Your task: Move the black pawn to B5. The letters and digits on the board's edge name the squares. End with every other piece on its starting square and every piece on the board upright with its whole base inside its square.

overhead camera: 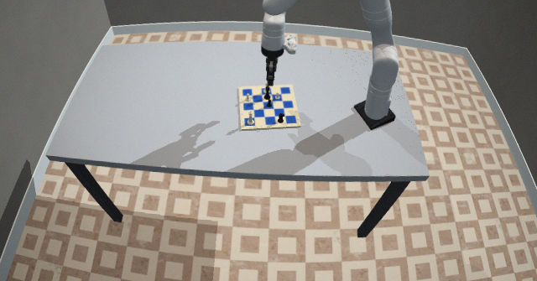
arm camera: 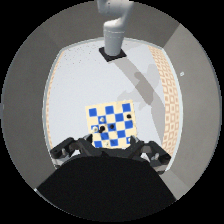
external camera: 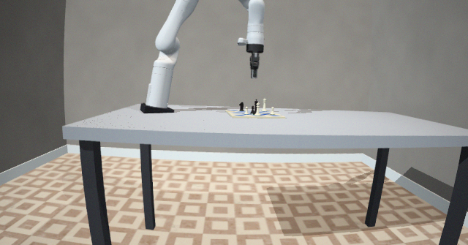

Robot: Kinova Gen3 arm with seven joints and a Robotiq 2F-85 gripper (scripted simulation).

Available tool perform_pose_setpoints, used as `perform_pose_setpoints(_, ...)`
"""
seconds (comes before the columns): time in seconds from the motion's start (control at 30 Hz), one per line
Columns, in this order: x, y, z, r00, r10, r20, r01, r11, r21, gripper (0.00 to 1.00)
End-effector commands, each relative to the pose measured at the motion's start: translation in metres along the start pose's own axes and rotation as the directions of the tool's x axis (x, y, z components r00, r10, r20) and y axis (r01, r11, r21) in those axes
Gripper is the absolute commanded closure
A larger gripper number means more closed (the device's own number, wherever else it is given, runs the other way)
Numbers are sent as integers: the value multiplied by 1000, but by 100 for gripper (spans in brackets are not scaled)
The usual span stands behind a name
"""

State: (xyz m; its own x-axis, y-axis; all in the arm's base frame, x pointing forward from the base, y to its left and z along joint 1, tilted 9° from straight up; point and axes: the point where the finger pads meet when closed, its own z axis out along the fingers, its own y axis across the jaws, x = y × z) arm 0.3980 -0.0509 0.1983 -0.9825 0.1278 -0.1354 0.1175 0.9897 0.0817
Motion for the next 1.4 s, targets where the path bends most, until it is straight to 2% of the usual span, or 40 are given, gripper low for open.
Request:
perform_pose_setpoints(0.0, -2, 0, 1, 999, -37, 6, 37, 999, 6, 0)
perform_pose_setpoints(0.4, -1, -1, 7, 978, -207, 0, 207, 978, 11, 0)
perform_pose_setpoints(0.53, 0, -2, 12, 947, -321, -6, 321, 947, 12, 0)
perform_pose_setpoints(0.67, 0, -2, 16, 892, -451, -10, 451, 892, 12, 0)
perform_pose_setpoints(0.87, 0, -3, 24, 758, -652, -16, 652, 758, 11, 0)
perform_pose_setpoints(0.93, 0, -3, 24, 758, -652, -16, 652, 758, 11, 0)
perform_pose_setpoints(1.17, 0, -2, 33, 538, -843, -18, 843, 538, 6, 0)
perform_pose_setpoints(1.37, 0, -1, 39, 336, -942, -15, 942, 336, 2, 0)
